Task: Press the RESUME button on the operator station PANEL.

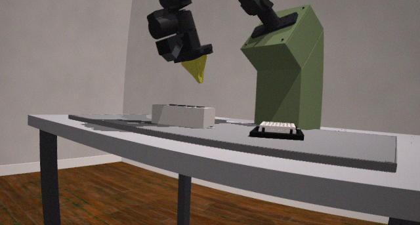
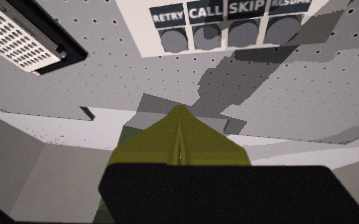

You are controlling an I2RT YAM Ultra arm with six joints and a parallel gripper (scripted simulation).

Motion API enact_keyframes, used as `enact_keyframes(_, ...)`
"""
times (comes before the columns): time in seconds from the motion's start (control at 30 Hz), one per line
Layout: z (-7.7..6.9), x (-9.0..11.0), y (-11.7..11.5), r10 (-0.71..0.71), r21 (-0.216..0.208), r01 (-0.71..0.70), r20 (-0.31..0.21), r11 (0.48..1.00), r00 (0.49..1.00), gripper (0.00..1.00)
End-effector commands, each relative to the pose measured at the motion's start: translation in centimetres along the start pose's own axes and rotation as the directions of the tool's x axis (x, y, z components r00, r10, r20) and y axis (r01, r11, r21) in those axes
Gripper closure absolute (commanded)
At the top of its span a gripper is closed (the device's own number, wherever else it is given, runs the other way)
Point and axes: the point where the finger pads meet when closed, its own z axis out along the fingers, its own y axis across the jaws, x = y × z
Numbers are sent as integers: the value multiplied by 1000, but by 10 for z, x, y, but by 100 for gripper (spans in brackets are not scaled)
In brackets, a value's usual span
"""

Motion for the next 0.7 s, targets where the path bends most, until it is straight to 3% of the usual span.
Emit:
enact_keyframes(0.0, -8, -19, -1, -20, 2, 20, 94, 1000, 995, 100)
enact_keyframes(0.2, -15, -13, -19, -95, 75, 79, 249, 994, 964, 100)
enact_keyframes(0.4, -10, -15, -12, -108, 65, 95, 241, 993, 965, 100)
enact_keyframes(0.47, -21, -10, -26, -127, 108, 98, 299, 989, 946, 100)
enact_keyframes(0.6, -28, -6, -32, -192, 181, 130, 388, 975, 901, 100)
enact_keyframes(0.67, -28, -6, -32, -192, 181, 130, 388, 975, 901, 100)
